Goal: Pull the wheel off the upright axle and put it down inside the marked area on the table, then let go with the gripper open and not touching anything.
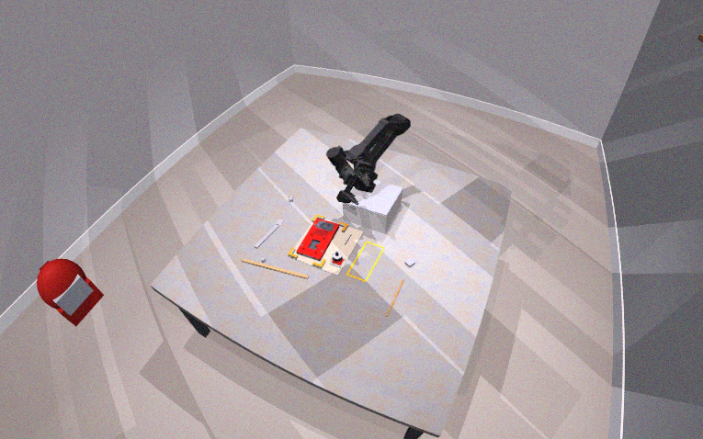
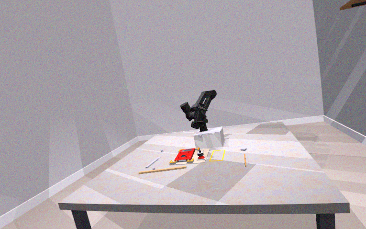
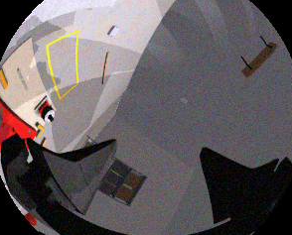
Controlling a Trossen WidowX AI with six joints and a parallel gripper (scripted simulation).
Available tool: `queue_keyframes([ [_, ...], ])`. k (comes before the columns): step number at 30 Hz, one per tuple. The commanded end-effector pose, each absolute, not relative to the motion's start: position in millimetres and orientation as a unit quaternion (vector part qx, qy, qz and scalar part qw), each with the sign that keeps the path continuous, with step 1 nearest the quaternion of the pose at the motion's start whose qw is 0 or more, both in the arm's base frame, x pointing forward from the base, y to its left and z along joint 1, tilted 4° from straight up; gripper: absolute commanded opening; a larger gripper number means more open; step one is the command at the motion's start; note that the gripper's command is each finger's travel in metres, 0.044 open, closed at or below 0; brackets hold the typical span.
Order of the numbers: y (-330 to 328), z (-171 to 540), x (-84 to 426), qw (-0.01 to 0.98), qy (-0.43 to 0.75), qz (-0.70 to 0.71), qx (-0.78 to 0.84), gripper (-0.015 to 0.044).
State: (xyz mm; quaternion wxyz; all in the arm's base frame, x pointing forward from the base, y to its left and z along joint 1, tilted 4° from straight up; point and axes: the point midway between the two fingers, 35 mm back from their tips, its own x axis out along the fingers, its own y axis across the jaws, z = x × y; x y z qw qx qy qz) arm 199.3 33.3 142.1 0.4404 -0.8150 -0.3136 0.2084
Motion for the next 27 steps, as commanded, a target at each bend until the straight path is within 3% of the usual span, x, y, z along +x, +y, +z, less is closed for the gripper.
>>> queue_keyframes([
  [1, 32.5, 142.5, 200.8, 0.449, -0.309, 0.213, -0.811, 0.0374],
  [4, 22.6, 146.3, 222.4, 0.562, -0.235, 0.273, -0.745, 0.0300],
  [9, 6.3, 140.1, 266.8, 0.743, -0.040, 0.364, -0.561, 0.0300],
  [13, -1.4, 124.2, 297.6, 0.821, 0.141, 0.387, -0.396, 0.0300],
  [18, -5.2, 96.1, 327.5, 0.840, 0.370, 0.340, -0.204, 0.0300],
  [27, -1.8, 58.8, 347.6, 0.791, 0.573, 0.205, -0.054, 0.0300],
])
